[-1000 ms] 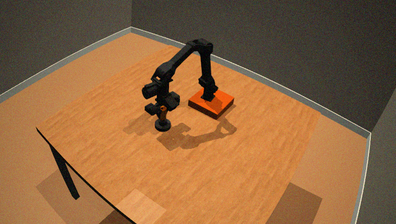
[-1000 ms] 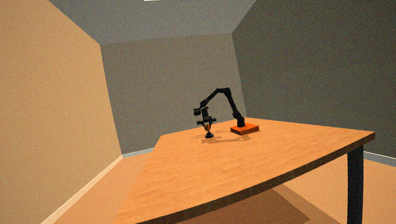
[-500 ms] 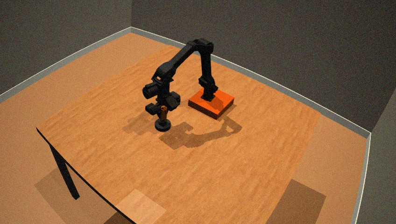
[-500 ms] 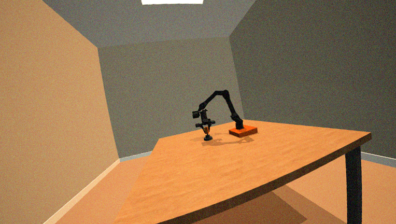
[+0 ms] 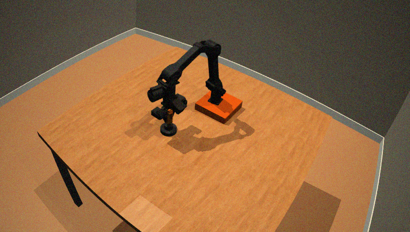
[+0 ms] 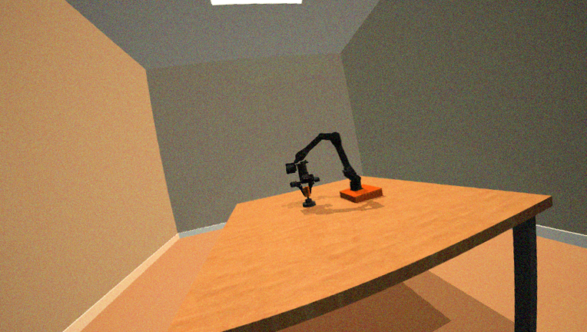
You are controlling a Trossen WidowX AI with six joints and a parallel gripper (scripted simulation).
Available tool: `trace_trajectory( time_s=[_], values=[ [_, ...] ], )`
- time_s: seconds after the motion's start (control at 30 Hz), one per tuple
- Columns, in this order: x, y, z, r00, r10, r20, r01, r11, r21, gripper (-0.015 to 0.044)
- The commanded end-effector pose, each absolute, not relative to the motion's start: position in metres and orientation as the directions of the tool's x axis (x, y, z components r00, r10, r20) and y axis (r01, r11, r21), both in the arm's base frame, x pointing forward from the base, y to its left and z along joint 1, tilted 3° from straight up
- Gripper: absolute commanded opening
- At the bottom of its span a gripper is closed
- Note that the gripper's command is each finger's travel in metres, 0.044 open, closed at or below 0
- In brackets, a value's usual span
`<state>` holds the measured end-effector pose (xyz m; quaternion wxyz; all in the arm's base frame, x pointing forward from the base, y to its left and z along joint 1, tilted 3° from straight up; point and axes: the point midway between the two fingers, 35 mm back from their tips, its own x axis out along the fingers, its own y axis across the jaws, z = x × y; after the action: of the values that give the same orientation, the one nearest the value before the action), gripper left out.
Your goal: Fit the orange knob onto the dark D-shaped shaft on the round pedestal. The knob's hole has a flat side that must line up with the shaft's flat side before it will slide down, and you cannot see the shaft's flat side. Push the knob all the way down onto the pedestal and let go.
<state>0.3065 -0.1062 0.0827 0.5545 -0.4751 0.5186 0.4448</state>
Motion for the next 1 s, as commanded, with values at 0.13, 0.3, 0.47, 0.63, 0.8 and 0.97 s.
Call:
trace_trajectory(
  time_s=[0.13,0.3,0.47,0.63,0.8,0.97],
  values=[
    [0.3098,-0.1073,0.0828,0.074,0.000,-0.997,-0.997,0.038,-0.074,0.0000],
    [0.3104,-0.1075,0.0803,0.074,0.000,-0.997,-0.997,0.038,-0.074,0.0000],
    [0.3090,-0.1070,0.0802,0.073,0.000,-0.997,-0.997,0.038,-0.073,0.0000],
    [0.3071,-0.1064,0.0794,0.073,0.000,-0.997,-0.997,0.038,-0.073,0.0000],
    [0.3041,-0.1053,0.0791,0.073,0.000,-0.997,-0.997,0.038,-0.073,0.0000],
    [0.3040,-0.1053,0.0786,0.073,0.000,-0.997,-0.997,0.038,-0.073,0.0000]
  ],
)
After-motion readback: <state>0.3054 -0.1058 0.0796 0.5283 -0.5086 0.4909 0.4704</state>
